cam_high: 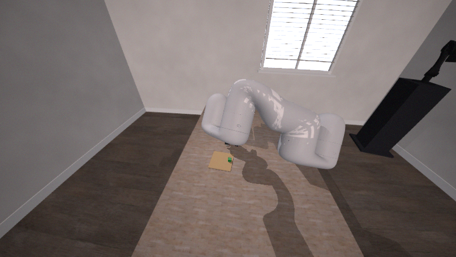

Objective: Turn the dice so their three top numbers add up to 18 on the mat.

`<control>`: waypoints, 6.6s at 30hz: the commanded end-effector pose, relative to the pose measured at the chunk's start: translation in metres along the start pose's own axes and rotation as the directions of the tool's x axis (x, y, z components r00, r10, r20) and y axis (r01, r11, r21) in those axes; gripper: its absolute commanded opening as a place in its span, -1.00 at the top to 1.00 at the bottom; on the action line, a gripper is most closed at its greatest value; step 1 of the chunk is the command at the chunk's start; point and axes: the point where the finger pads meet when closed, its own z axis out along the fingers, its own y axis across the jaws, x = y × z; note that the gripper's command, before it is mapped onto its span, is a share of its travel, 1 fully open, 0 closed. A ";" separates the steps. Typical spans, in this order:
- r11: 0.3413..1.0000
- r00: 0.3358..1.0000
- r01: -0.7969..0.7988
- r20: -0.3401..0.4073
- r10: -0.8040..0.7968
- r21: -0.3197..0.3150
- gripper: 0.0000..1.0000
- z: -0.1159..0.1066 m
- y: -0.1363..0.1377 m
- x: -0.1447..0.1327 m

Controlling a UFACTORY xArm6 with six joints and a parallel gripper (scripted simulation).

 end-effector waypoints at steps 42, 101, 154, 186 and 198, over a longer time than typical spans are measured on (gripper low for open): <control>1.000 1.000 0.001 0.002 -0.001 0.001 0.28 0.000 -0.001 -0.001; 1.000 1.000 0.001 0.002 -0.001 0.001 0.28 0.004 -0.001 -0.002; 1.000 1.000 0.001 0.002 -0.001 0.001 0.28 0.024 -0.001 -0.002; 1.000 1.000 0.001 0.002 -0.001 0.001 0.69 0.024 -0.001 -0.002; 1.000 1.000 0.001 0.002 -0.001 0.001 0.69 0.017 -0.001 -0.002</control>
